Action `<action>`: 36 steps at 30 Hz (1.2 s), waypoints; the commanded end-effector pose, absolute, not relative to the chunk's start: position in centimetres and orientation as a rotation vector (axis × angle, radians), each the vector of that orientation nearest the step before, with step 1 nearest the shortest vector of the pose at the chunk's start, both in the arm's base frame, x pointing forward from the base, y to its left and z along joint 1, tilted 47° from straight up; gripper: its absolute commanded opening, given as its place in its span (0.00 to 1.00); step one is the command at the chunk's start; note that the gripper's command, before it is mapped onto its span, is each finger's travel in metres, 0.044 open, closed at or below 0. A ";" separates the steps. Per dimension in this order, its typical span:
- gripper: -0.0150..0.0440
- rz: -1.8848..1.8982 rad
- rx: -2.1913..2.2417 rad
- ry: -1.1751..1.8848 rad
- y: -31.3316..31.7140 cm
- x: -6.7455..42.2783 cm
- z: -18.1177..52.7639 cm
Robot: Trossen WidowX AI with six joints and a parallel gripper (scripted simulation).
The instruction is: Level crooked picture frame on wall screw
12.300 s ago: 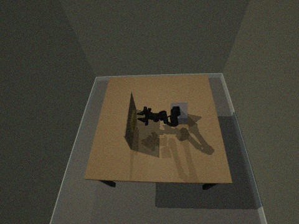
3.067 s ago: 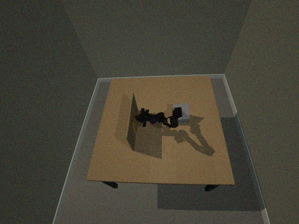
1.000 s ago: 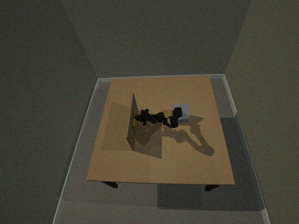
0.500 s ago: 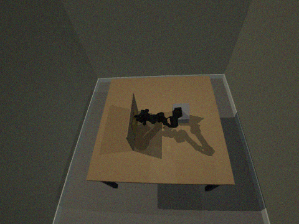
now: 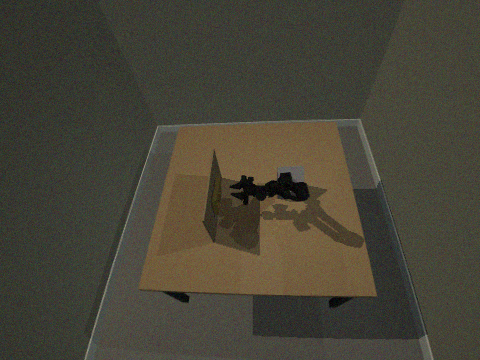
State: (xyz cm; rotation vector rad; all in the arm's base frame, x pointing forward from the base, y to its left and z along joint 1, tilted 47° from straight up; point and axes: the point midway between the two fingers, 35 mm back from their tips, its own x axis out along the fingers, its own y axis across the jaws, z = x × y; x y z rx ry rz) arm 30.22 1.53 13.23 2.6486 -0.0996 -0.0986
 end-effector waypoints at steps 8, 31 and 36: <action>0.69 -0.092 2.690 -0.104 -1.7 29.9 15.0; 0.69 -0.052 2.713 -0.110 -8.2 26.5 20.2; 0.69 -0.052 2.713 -0.110 -8.2 26.5 20.2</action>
